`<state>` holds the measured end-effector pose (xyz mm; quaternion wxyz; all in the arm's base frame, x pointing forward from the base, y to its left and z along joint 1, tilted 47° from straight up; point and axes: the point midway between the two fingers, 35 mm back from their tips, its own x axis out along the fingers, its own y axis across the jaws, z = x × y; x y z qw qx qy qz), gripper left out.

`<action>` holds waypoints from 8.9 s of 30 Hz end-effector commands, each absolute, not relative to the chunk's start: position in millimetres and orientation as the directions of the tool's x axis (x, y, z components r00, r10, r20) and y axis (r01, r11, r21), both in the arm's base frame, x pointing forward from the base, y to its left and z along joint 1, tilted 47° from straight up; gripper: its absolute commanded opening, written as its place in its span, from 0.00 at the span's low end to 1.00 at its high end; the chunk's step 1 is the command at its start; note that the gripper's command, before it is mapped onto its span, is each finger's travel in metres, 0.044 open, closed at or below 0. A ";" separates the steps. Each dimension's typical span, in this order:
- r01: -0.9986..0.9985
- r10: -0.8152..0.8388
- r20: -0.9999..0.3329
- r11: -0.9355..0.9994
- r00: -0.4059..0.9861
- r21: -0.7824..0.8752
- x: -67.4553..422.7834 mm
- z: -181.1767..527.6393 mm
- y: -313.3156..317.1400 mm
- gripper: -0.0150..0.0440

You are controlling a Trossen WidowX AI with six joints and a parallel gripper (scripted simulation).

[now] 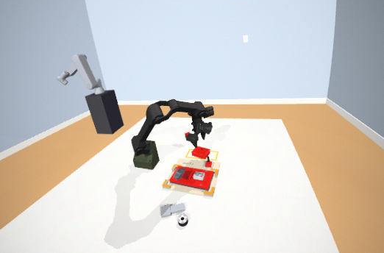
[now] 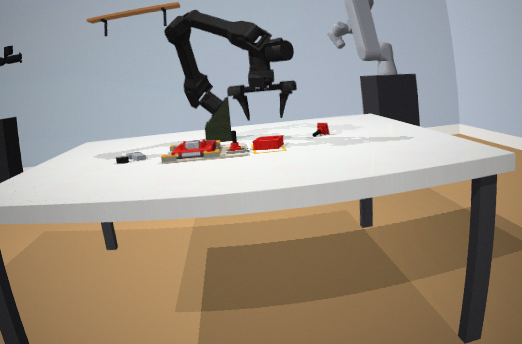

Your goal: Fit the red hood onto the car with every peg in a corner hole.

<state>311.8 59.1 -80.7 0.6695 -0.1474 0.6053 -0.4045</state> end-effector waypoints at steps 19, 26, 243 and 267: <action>0.373 -0.721 -0.690 0.623 -0.068 -0.688 309.0 -88.5 53.1 1.00; 0.373 -0.721 -0.690 0.623 -0.068 -0.688 308.9 -91.6 50.2 1.00; 0.180 -0.715 -0.695 0.677 -0.070 -0.714 336.7 76.7 -53.2 0.25; 0.162 -0.721 -0.689 0.673 -0.072 -0.721 328.9 56.0 -103.0 0.25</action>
